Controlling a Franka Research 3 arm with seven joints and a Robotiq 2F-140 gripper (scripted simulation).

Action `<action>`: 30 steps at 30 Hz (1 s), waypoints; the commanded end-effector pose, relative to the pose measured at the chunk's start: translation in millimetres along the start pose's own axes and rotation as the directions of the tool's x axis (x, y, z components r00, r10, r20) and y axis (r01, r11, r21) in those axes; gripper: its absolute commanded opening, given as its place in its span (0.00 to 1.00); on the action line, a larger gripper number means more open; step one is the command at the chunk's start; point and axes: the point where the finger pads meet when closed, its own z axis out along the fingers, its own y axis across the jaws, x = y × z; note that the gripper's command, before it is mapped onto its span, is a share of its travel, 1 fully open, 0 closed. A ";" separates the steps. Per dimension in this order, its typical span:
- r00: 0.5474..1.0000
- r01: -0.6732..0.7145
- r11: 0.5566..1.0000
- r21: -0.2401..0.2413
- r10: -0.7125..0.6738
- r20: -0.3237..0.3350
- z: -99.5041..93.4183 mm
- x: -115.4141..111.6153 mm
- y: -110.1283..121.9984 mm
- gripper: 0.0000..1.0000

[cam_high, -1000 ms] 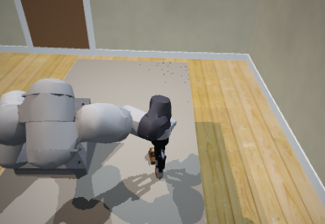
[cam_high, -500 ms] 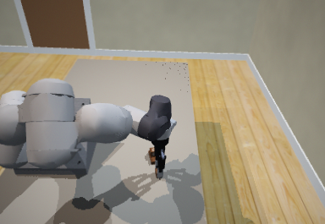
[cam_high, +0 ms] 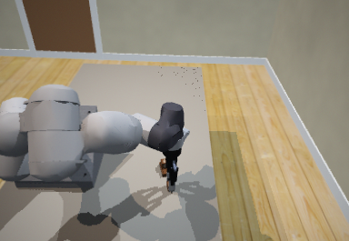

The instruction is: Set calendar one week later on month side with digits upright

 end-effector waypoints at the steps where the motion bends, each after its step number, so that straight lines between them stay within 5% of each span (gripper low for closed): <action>1: 1.000 -0.007 1.000 0.000 0.007 -0.001 1.2 0.6 0.1 0.17; 30: 1.000 -0.007 1.000 0.000 0.007 -0.001 4.1 0.6 0.1 0.17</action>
